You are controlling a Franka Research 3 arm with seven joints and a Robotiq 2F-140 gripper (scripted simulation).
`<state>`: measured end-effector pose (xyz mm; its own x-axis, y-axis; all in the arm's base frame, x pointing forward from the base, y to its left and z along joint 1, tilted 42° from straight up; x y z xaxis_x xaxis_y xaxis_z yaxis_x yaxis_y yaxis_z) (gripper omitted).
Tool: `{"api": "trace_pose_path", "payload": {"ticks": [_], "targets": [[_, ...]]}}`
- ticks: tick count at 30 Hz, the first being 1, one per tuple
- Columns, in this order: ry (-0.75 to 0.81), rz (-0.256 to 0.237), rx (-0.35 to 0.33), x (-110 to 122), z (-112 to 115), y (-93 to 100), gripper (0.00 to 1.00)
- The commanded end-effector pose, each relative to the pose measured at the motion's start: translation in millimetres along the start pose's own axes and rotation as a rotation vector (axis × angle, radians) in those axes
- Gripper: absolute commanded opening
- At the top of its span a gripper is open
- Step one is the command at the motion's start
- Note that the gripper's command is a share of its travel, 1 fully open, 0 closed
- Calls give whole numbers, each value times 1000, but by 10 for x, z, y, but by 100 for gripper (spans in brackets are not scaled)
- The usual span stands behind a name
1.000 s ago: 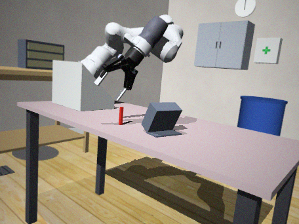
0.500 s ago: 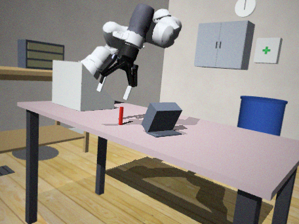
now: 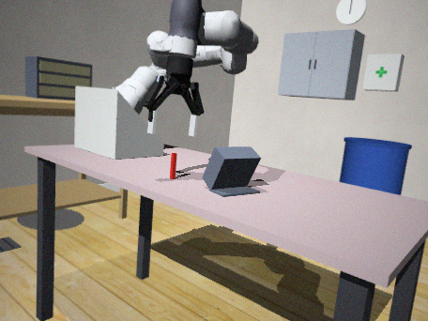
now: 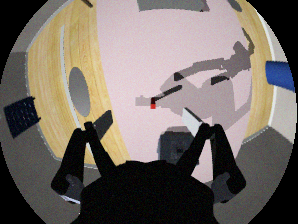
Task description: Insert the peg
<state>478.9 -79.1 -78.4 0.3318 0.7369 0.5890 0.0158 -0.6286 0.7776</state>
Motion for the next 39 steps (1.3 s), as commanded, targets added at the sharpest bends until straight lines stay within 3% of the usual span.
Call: {"api": "trace_pose_path", "payload": {"ticks": [1, 39], "targets": [[31, 53, 17, 126, -33, -33, 100], [21, 48, 11, 121, -25, -526, 100]]}}
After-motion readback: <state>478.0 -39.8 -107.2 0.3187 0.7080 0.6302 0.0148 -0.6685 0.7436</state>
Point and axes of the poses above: the point where the finger pads meet when closed, its own y axis back along the fingers, its own x axis across the jaws, z = x × y, the point moved 2 cm from there along y, back along the fingers, and after that the axes turned 13 degrees about -y, right-handed, at the moved point
